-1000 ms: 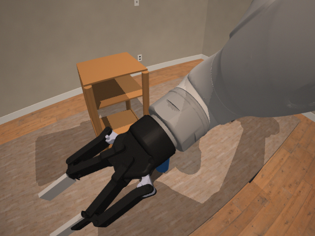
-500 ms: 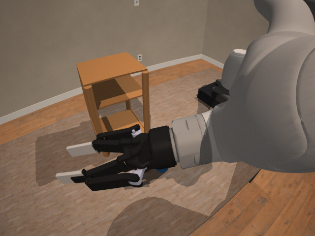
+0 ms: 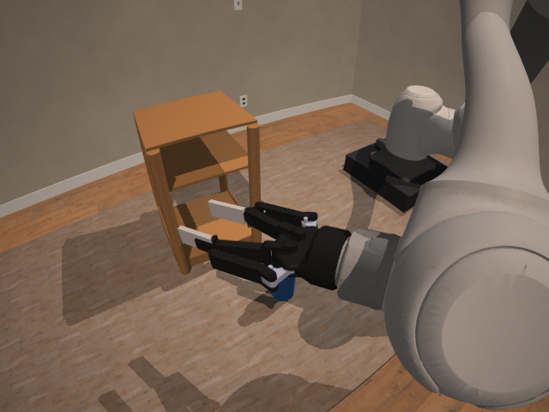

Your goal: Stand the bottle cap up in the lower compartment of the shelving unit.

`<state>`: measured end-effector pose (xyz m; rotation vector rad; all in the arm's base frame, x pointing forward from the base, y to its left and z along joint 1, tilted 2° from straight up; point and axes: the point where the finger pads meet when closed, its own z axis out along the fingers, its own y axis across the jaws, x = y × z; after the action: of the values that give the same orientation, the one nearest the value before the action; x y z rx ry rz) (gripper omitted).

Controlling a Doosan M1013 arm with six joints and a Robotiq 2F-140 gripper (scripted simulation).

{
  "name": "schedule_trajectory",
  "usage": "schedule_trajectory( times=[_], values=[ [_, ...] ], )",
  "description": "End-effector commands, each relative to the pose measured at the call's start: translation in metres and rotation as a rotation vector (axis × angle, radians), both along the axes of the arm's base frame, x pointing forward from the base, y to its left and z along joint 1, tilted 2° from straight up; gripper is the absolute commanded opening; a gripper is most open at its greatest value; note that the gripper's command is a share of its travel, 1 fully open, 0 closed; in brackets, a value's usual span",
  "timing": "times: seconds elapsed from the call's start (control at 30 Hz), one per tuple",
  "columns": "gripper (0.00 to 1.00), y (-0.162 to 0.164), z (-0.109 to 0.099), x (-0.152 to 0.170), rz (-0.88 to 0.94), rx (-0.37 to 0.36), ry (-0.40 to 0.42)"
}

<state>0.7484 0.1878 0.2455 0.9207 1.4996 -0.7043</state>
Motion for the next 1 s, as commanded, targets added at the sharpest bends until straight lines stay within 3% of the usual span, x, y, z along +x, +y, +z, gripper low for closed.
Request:
schedule_trajectory(
  times=[0.0,0.2,0.4,0.97],
  values=[
    [0.43,-0.01,-0.004,-0.041,-0.131,-0.031,-0.008],
    [0.43,-0.013,-0.003,-0.111,-0.325,-0.108,-0.007],
    [0.43,-0.011,-0.001,-0.135,-0.389,-0.141,-0.005],
    [0.43,-0.011,-0.001,-0.139,-0.402,-0.147,-0.004]
  ],
)
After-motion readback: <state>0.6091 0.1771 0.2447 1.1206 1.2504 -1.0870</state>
